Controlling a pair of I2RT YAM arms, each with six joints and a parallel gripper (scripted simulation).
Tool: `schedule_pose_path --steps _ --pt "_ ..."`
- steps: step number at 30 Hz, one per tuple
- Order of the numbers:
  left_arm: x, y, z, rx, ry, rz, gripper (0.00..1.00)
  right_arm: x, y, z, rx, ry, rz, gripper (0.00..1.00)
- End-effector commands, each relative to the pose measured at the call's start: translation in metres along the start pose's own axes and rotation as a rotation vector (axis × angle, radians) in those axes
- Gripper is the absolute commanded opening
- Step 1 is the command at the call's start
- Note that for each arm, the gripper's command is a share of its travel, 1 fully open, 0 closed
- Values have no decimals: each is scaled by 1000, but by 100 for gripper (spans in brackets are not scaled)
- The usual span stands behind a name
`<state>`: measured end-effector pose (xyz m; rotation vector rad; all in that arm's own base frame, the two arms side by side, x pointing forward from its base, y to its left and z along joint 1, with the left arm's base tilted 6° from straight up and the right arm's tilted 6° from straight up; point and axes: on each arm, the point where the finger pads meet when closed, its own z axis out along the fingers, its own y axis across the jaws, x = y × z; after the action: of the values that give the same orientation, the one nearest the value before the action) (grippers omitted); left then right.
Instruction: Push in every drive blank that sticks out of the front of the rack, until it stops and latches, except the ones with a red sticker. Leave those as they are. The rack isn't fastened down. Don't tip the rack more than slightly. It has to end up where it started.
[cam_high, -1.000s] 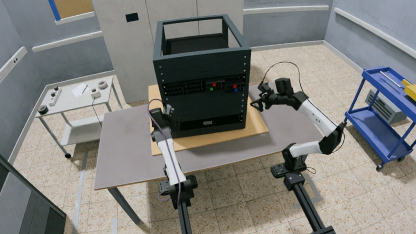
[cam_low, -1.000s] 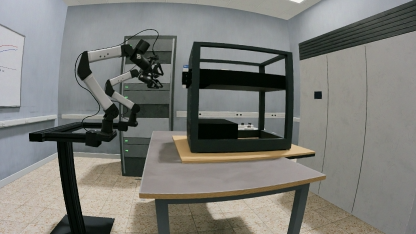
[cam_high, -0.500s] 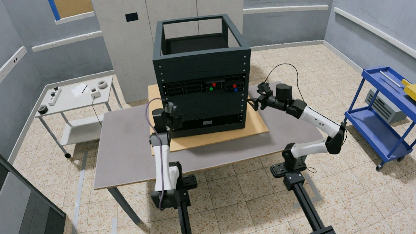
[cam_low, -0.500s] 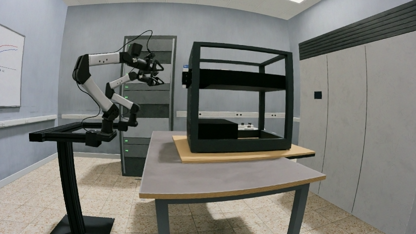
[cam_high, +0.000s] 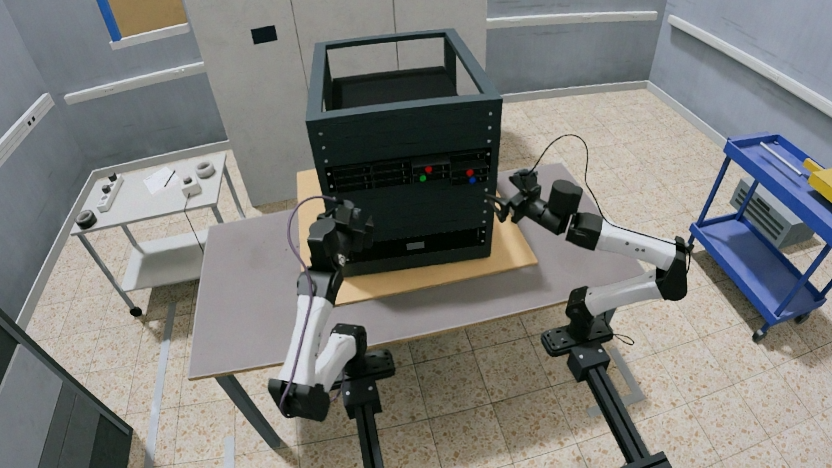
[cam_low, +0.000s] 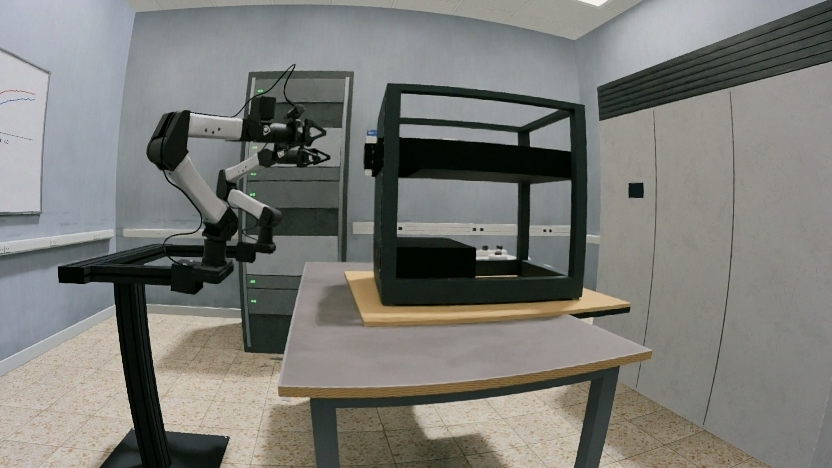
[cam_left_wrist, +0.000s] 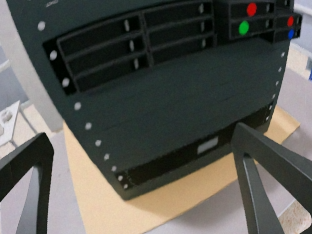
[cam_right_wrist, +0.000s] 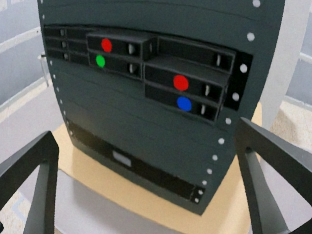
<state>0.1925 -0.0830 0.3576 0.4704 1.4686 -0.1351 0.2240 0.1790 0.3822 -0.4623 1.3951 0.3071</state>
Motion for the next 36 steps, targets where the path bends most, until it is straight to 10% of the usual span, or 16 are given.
schedule_pose_path --steps 1,27,36 --pt "-19 7 4 -82 -93 -13 100 -26 -4 2 71 -147 4 100" --pt "-44 -4 4 -167 -283 -161 100 -32 12 3 98 -273 7 100" --pt "-57 -3 -8 -115 -233 -118 100 -31 0 3 158 -344 253 0"
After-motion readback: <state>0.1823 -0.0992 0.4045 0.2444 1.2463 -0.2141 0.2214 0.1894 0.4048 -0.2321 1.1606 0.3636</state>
